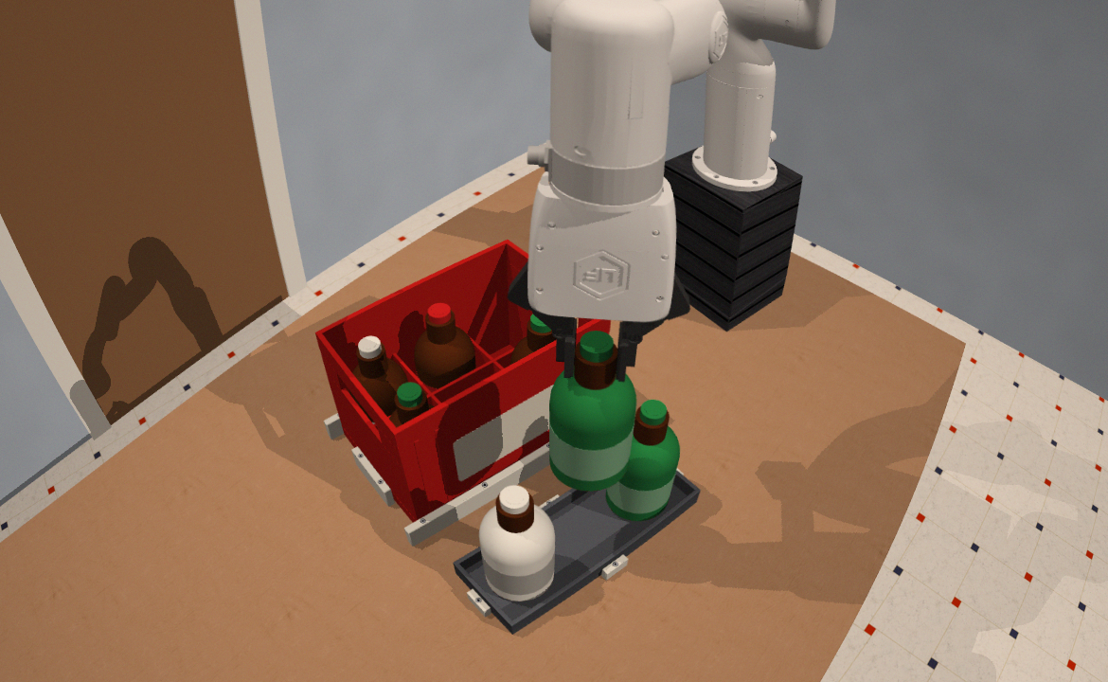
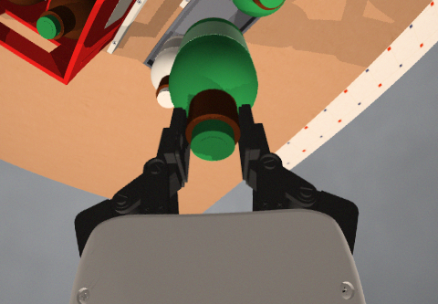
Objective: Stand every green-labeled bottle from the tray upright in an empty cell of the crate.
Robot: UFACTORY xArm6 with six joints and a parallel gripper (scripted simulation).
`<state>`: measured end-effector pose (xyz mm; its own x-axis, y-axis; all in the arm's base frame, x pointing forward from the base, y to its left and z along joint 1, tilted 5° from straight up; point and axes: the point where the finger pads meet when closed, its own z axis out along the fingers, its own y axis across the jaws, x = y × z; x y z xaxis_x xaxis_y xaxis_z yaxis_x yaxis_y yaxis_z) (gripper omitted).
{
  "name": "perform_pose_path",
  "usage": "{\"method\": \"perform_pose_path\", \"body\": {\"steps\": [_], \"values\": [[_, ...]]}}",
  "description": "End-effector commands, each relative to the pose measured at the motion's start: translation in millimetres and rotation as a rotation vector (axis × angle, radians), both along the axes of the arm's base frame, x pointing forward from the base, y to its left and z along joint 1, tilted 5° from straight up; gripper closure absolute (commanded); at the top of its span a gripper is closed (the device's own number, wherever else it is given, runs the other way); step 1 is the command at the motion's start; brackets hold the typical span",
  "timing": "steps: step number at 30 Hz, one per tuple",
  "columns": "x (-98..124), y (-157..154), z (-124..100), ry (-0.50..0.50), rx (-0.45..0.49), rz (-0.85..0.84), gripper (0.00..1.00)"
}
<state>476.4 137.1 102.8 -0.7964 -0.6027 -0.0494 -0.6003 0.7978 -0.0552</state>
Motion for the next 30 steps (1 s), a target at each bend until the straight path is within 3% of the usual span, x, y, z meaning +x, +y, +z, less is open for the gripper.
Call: {"method": "perform_pose_path", "body": {"steps": [1, 30], "values": [[1.2, 0.5, 6.1, -0.005, 0.001, 0.0, 1.0], [-0.2, 0.8, 24.1, -0.005, 0.001, 0.0, 1.0]]}}
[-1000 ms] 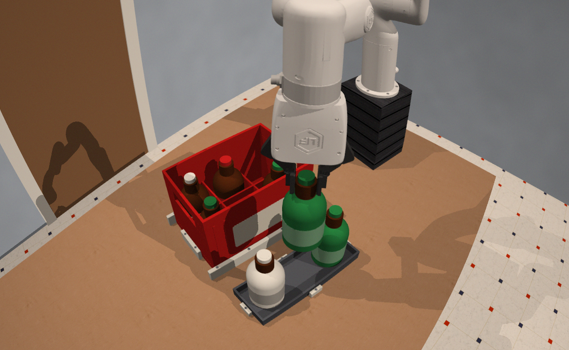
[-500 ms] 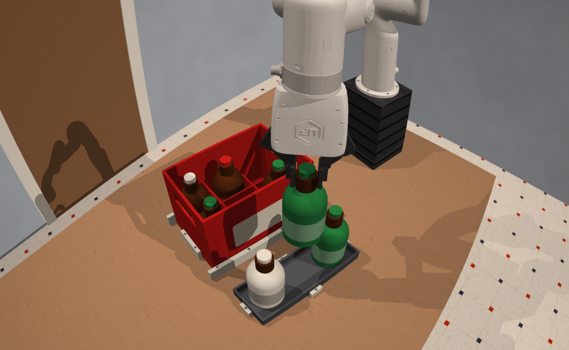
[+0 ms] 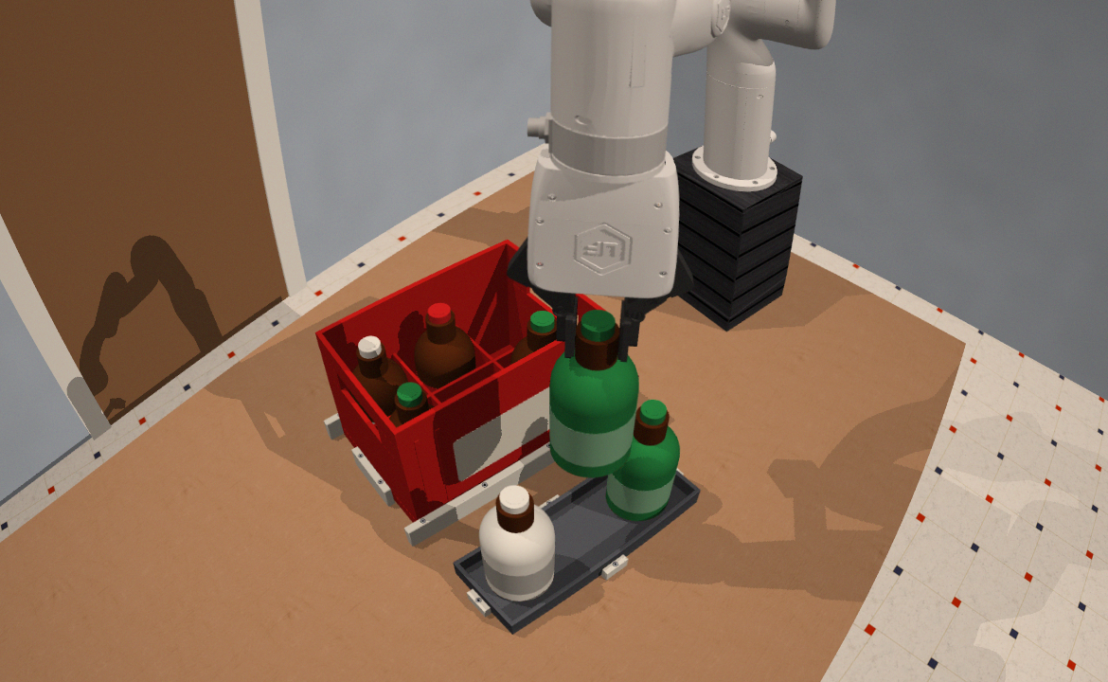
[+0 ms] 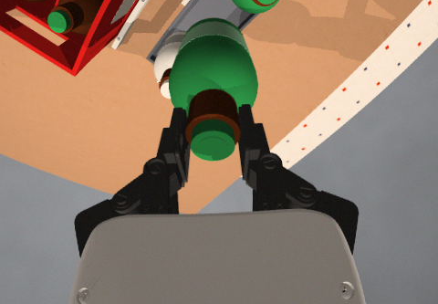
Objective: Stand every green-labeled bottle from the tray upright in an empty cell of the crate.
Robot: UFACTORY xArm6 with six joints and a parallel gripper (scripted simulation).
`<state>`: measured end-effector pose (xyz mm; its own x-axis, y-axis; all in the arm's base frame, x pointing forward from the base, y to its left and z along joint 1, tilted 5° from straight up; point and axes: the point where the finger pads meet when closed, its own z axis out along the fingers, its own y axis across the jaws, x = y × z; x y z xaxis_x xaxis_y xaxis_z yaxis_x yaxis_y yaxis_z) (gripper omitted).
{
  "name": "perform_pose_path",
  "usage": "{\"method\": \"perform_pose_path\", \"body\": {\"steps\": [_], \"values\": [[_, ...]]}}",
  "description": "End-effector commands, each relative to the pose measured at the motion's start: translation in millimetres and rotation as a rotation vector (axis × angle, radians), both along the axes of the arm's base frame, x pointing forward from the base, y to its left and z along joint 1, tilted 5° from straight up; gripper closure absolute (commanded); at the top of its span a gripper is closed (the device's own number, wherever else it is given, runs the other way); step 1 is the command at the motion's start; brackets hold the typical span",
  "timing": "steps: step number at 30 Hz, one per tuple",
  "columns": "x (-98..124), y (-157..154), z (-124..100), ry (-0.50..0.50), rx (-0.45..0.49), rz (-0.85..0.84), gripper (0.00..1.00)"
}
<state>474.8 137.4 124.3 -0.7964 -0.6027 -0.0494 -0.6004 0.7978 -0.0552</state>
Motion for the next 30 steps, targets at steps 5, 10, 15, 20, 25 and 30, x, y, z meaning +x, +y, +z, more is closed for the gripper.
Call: {"method": "perform_pose_path", "body": {"steps": [5, 10, 15, 20, 25, 30], "values": [[1.4, 0.5, 2.7, -0.005, 0.001, 0.0, 1.0], [1.4, 0.5, 2.7, -0.005, 0.001, 0.0, 1.0], [1.4, 0.5, 2.7, -0.005, 0.001, 0.0, 1.0], [1.2, 0.5, 4.1, -0.005, 0.001, 0.0, 1.0], [1.1, 0.5, 6.1, -0.005, 0.001, 0.0, 1.0], [0.6, 0.6, 11.4, -0.005, 0.001, 0.0, 1.0]]}}
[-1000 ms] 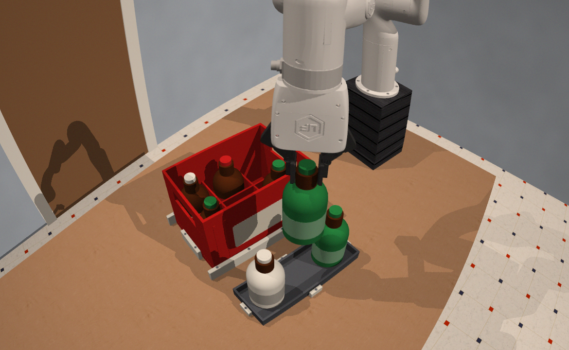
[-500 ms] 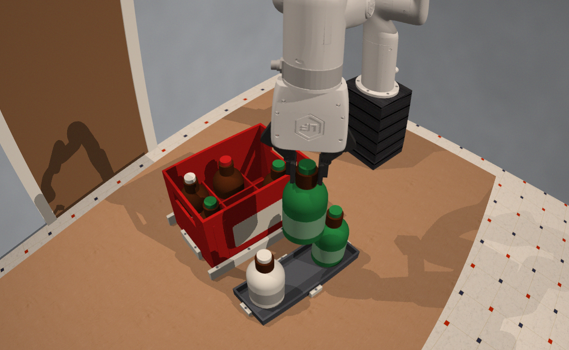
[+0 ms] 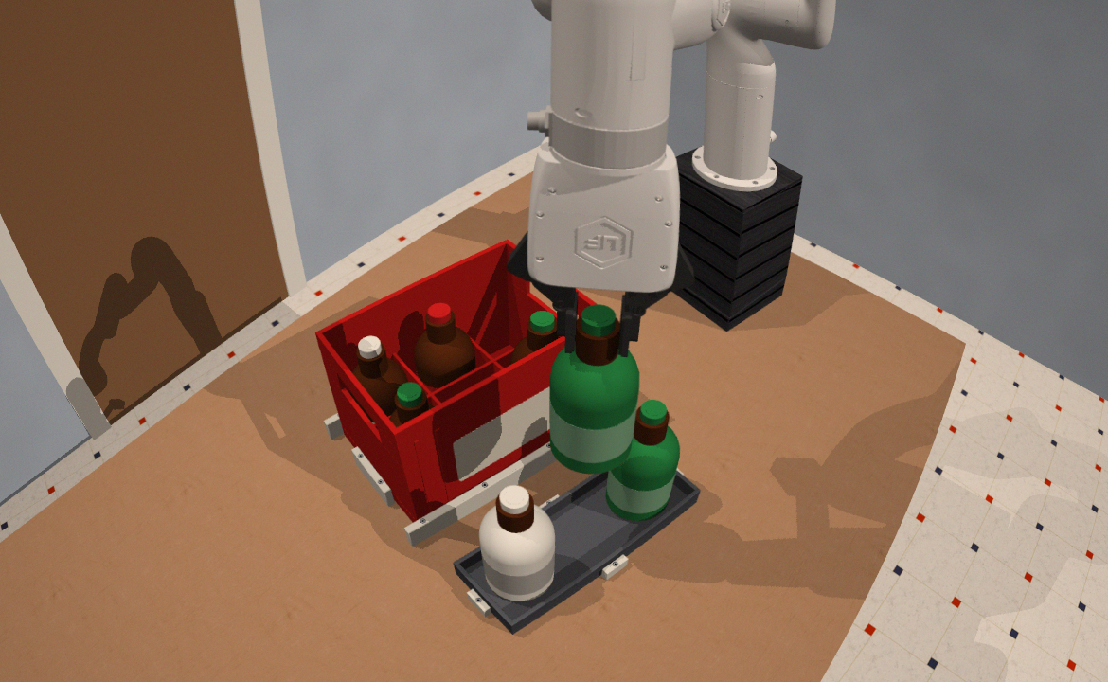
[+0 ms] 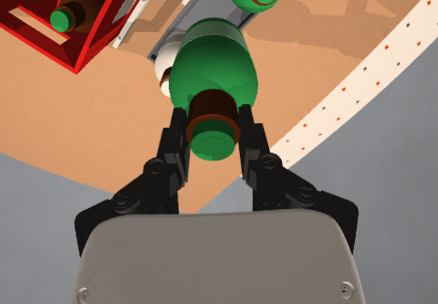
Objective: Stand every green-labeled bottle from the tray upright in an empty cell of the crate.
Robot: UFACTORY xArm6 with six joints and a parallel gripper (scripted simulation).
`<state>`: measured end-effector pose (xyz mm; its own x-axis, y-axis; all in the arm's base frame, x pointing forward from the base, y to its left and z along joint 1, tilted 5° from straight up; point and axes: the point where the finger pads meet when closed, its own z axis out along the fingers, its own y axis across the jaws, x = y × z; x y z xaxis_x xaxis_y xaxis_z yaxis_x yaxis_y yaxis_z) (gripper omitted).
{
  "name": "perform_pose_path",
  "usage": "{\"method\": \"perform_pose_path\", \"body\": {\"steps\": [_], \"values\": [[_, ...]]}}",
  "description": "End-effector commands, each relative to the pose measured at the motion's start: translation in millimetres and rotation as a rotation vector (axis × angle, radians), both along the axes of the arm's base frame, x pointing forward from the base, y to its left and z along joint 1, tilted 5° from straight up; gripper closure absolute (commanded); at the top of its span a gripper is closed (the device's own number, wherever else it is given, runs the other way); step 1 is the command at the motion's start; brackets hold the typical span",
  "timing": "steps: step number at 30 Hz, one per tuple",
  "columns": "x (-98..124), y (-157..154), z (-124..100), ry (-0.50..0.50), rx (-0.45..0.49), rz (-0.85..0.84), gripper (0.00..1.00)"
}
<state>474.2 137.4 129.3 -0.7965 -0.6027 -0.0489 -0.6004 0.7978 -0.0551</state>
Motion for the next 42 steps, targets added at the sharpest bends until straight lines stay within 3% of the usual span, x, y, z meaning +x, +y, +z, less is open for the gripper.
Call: {"method": "perform_pose_path", "body": {"steps": [1, 16, 42], "values": [[1.1, 0.6, 7.6, -0.005, 0.002, 0.0, 1.0], [0.1, 0.7, 19.4, -0.005, 0.002, 0.0, 1.0], [0.0, 0.5, 19.9, -0.005, 0.002, 0.0, 1.0]]}}
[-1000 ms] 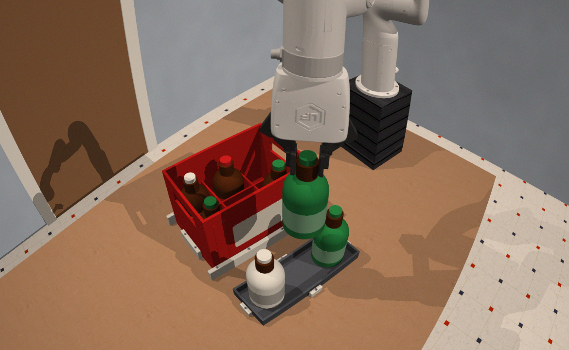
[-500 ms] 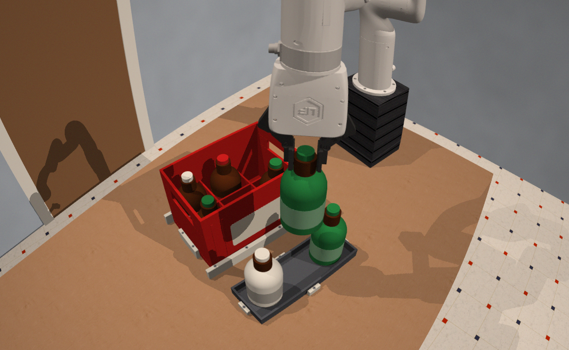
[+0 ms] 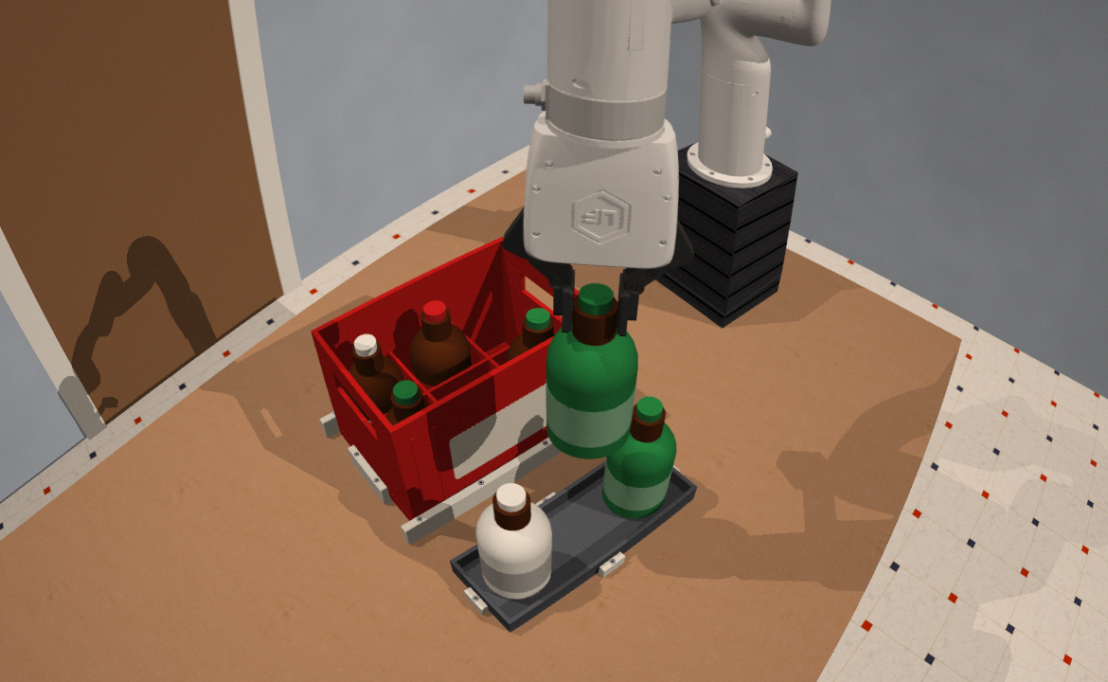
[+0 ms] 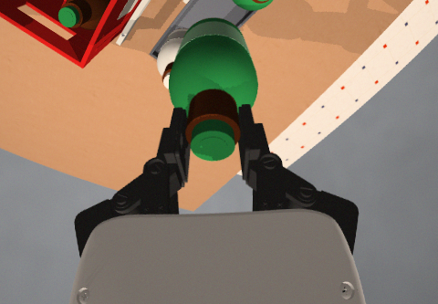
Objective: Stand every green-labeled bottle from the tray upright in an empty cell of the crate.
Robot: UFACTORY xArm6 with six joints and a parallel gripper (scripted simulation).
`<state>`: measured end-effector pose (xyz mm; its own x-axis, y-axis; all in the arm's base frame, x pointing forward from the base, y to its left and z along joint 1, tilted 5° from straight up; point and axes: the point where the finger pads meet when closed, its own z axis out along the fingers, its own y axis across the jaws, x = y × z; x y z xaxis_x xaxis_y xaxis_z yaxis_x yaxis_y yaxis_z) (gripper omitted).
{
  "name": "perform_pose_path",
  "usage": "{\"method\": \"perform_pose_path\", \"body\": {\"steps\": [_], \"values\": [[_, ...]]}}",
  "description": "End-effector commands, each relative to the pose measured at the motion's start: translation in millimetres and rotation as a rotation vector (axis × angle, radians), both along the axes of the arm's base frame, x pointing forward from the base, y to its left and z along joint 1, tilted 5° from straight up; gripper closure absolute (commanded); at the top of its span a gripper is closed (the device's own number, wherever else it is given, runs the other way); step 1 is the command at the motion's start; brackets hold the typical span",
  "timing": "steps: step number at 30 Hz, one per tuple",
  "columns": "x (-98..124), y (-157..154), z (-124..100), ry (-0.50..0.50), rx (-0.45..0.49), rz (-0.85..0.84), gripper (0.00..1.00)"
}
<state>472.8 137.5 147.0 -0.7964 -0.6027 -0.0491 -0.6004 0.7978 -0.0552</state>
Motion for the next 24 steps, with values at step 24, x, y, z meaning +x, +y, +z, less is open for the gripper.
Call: {"method": "perform_pose_path", "body": {"steps": [24], "values": [[-1.4, -5.0, 2.0, -0.005, 0.002, 0.0, 1.0]]}}
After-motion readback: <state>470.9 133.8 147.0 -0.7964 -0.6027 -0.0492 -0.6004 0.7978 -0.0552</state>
